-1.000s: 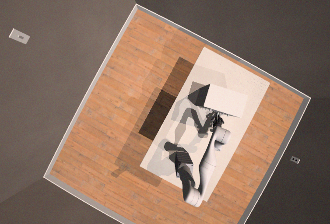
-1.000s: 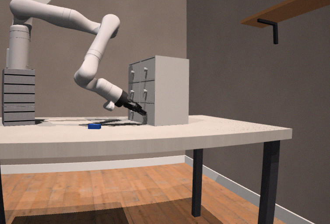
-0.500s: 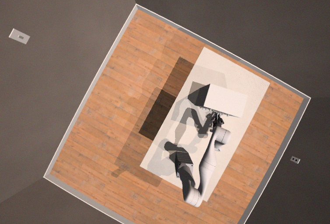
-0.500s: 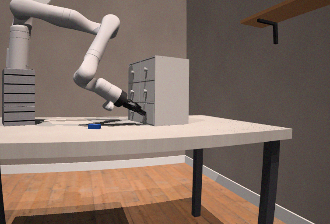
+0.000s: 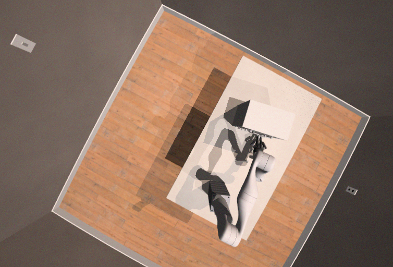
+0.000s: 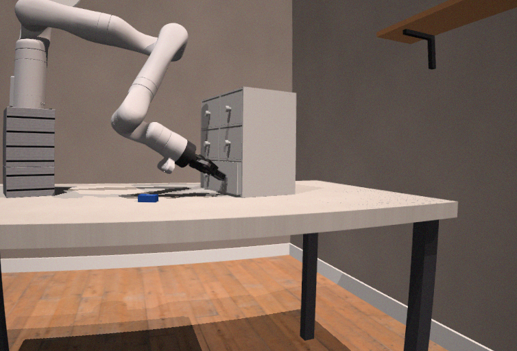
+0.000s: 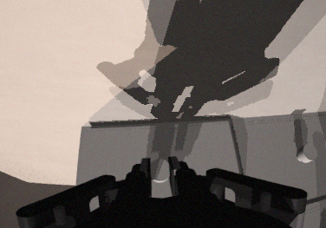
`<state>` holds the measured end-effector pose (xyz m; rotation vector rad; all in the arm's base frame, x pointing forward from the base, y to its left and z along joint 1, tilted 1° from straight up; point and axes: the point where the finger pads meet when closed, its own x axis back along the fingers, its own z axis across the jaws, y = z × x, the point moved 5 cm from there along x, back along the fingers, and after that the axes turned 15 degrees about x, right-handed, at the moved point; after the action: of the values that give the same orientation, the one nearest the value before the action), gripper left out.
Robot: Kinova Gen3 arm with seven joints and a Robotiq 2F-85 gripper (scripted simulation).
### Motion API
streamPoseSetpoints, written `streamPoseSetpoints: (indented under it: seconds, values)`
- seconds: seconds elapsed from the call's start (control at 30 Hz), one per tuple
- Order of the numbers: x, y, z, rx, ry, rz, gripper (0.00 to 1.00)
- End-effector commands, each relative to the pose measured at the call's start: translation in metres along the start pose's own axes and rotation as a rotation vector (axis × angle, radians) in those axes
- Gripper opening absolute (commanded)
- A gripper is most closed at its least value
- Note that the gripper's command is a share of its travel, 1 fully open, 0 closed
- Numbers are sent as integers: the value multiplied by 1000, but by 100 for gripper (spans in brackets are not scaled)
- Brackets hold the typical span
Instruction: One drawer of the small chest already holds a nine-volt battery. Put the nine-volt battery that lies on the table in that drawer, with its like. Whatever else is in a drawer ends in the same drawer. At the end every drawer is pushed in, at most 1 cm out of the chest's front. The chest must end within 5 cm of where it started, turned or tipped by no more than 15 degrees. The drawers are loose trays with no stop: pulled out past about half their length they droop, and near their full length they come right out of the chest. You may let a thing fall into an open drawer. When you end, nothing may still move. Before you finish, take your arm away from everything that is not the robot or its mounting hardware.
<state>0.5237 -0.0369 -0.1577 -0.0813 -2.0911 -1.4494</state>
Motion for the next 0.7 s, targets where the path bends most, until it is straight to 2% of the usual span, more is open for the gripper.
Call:
streamPoseSetpoints:
  seconds: [0.0, 0.67]
  values:
    - [4, -4, 0, -2, -1, 5, 13]
    - [26, -16, 3, -2, -1, 5, 13]
